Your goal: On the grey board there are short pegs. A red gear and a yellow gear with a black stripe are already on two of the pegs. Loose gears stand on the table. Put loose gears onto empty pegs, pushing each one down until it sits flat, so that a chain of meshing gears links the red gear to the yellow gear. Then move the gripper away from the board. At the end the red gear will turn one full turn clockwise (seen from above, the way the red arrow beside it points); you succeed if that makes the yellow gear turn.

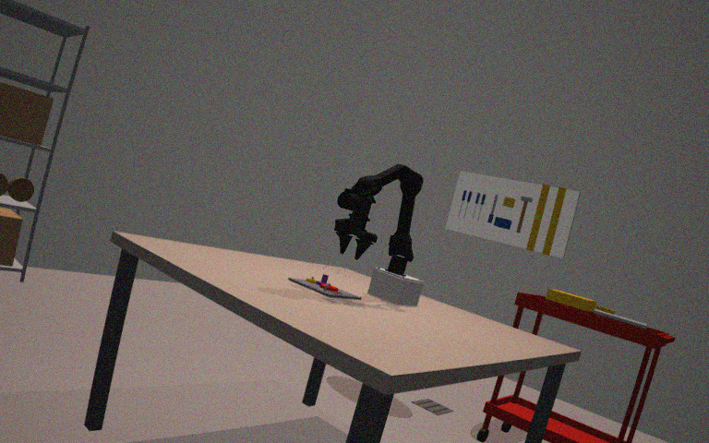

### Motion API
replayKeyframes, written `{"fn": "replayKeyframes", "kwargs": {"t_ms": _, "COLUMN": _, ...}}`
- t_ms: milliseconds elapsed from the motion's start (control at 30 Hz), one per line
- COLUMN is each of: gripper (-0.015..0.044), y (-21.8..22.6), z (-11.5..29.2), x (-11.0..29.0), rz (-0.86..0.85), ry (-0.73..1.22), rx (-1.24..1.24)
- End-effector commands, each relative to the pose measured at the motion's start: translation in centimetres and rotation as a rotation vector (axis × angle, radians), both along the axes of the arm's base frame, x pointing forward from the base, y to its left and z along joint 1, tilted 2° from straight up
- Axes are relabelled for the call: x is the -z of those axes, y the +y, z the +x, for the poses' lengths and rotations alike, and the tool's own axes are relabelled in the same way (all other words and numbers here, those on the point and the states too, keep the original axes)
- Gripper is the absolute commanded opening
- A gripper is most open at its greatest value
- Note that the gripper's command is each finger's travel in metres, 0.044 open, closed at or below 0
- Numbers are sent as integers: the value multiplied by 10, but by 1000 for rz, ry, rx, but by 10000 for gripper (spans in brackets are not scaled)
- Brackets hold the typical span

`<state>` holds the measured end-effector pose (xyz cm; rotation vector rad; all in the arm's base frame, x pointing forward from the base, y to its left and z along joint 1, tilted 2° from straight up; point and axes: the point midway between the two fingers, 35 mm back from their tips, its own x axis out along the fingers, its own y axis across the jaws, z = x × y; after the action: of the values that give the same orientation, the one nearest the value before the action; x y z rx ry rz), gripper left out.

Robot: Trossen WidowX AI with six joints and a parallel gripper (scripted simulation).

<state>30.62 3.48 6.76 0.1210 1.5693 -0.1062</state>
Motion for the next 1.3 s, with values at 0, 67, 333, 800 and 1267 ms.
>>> {"fn": "replayKeyframes", "kwargs": {"t_ms": 0, "gripper": 440, "y": 62, "z": -10, "x": -11, "rz": 10, "ry": -6, "rx": -1}}
{"fn": "replayKeyframes", "kwargs": {"t_ms": 67, "gripper": 440, "y": 91, "z": -21, "x": -15, "rz": 13, "ry": -5, "rx": -2}}
{"fn": "replayKeyframes", "kwargs": {"t_ms": 333, "gripper": 440, "y": 189, "z": -84, "x": -32, "rz": 33, "ry": 0, "rx": -22}}
{"fn": "replayKeyframes", "kwargs": {"t_ms": 800, "gripper": 440, "y": 226, "z": -128, "x": -39, "rz": 29, "ry": 11, "rx": 0}}
{"fn": "replayKeyframes", "kwargs": {"t_ms": 1267, "gripper": 440, "y": 226, "z": -128, "x": -39, "rz": 29, "ry": 11, "rx": 0}}
